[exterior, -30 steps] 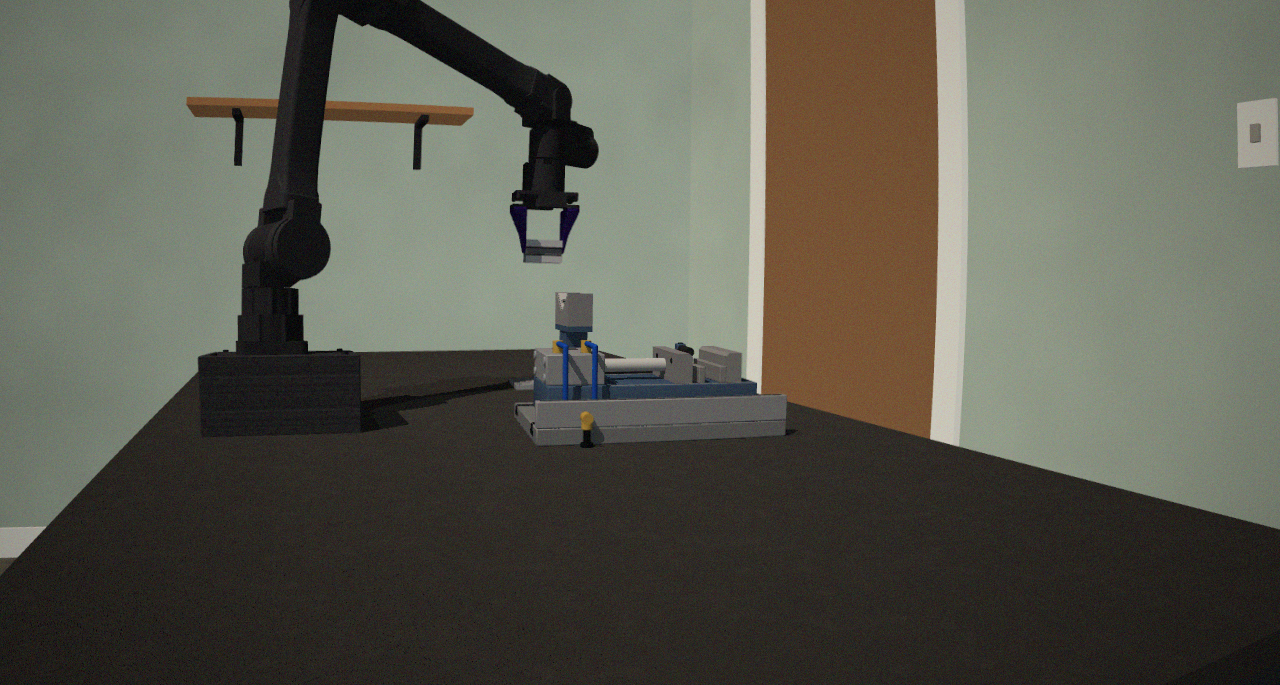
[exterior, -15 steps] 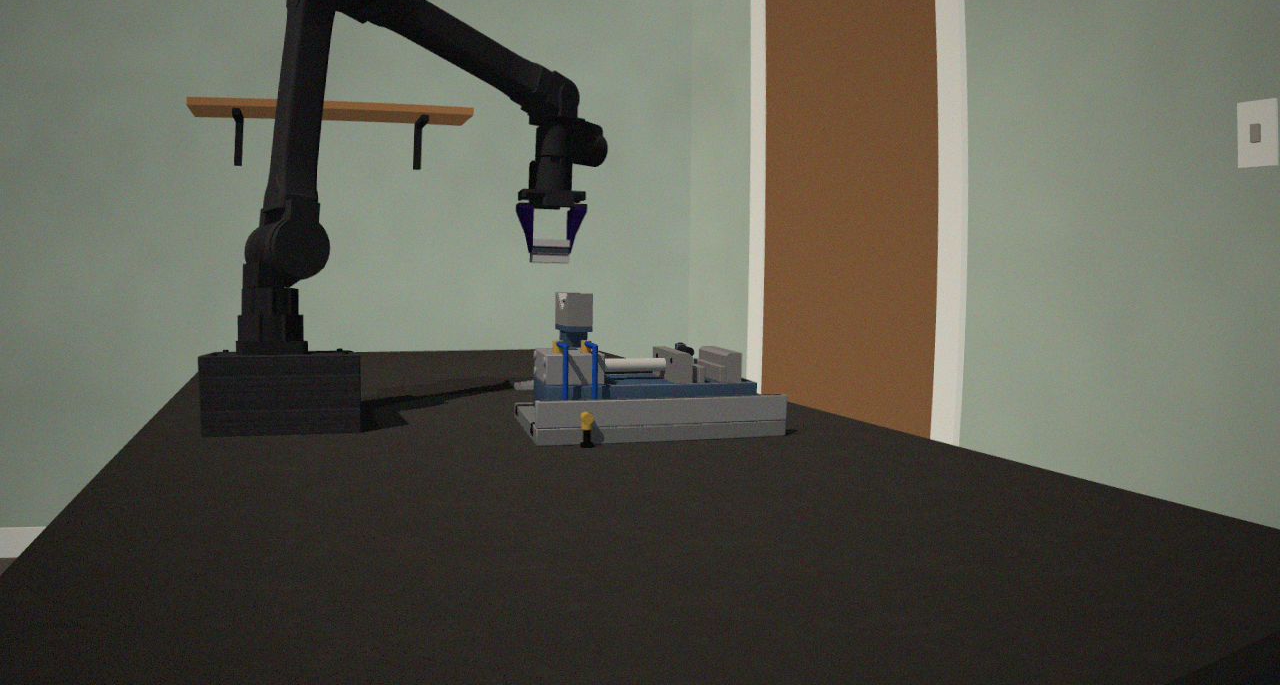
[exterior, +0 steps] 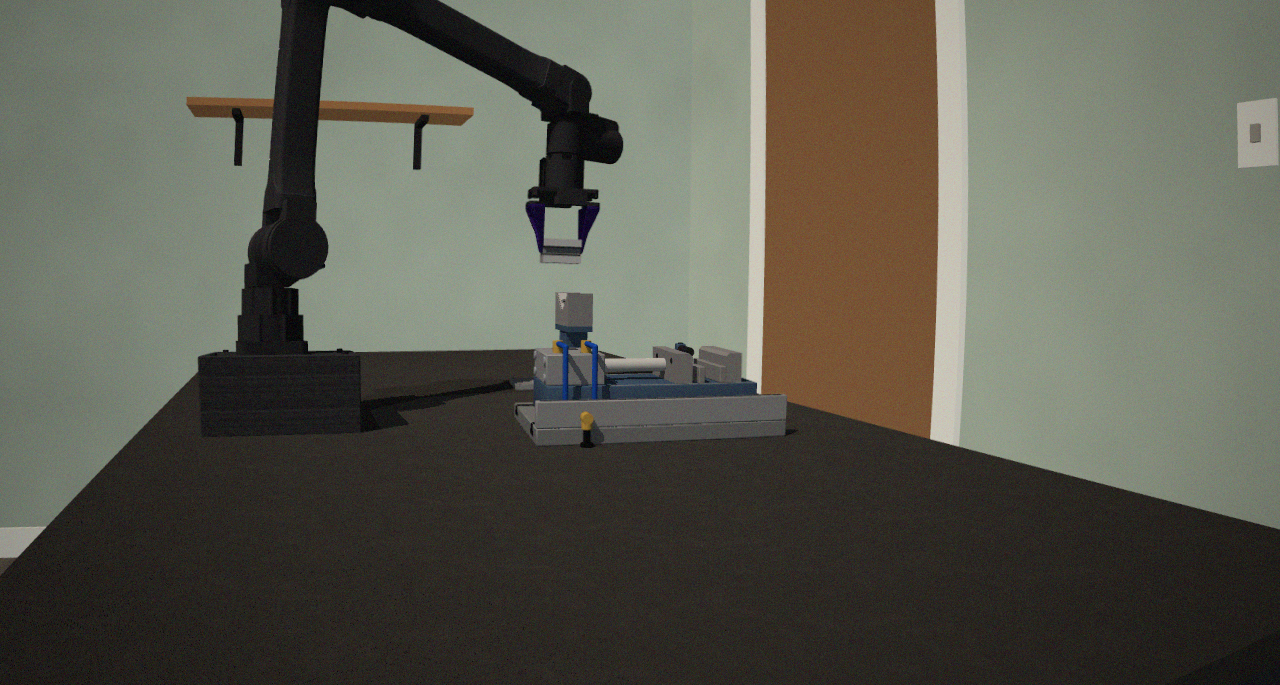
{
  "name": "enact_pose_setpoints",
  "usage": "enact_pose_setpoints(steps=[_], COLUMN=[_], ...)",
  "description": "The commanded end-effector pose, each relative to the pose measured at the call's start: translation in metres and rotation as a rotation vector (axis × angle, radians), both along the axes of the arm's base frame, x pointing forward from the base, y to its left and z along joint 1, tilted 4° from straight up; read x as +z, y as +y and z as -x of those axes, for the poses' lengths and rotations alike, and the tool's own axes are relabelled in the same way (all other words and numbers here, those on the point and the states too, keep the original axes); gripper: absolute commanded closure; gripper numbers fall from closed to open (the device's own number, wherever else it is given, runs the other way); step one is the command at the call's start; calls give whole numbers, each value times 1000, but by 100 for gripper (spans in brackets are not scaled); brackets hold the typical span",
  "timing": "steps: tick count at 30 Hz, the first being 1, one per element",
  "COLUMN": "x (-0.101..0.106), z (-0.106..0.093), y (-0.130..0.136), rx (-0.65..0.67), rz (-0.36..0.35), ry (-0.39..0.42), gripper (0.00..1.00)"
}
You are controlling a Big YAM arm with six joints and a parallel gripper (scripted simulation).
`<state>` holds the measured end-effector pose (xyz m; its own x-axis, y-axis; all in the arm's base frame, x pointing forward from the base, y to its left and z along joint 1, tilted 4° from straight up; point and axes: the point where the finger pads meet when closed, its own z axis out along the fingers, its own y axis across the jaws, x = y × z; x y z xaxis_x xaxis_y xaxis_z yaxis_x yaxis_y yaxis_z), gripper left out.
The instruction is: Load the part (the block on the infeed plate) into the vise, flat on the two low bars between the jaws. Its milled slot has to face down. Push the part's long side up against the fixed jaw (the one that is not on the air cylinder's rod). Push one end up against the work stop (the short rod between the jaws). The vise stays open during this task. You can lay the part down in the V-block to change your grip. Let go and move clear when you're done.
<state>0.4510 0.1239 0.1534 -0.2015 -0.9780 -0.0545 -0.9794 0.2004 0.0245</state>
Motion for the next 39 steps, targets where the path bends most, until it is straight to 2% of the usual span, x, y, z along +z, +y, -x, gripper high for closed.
enact_pose_setpoints(steps=[1, 3, 5, 7, 9, 10, 11, 12, 13, 15, 16, 18, 21, 22, 23, 25, 26, 27, 28, 29, 30, 32, 34, 35, 37, 39], x=[21, 20, 31, 19, 18, 20, 30, 29, 18, 18, 36, 16, 16, 28, 29, 14, 14, 13, 26, 31, 24, 24, 12, 12, 29, 21], z=[-2, 0, -10, 0, 5, 4, -5, -5, 5, 5, -7, 8, 11, 0, -1, 14, 16, 17, 6, 2, 7, 7, 19, 20, 5, 12], y=[-12, -20, -25, -35, -43, -46, -49, -52, -57, -57, -59, -67, -76, -78, -81, -87, -89, -91, -93, -95, -97, -97, -101, -102, -105, -107], rx=[25, 29, 34, 38, 42, 44, 46, 48, 50, 50, 52, 56, 61, 63, 64, 67, 69, 70, 71, 73, 74, 74, 76, 76, 78, 79], rz=[-17, -16, -21, -16, -13, -14, -18, -17, -15, -15, -18, -14, -12, -14, -14, -12, -12, -11, -12, -11, -11, -11, -11, -11, -9, -10], ry=[-56, -53, -88, -60, -46, -54, -84, -86, -60, -60, -95, -58, -56, -91, -96, -56, -51, -51, -87, -102, -87, -87, -54, -55, -100, -83], gripper=[100, 100, 100, 100, 100, 100, 100, 100, 100, 100, 100, 100, 100, 100, 100, 100, 100, 100, 100, 100, 100, 100, 100, 100, 100, 100])
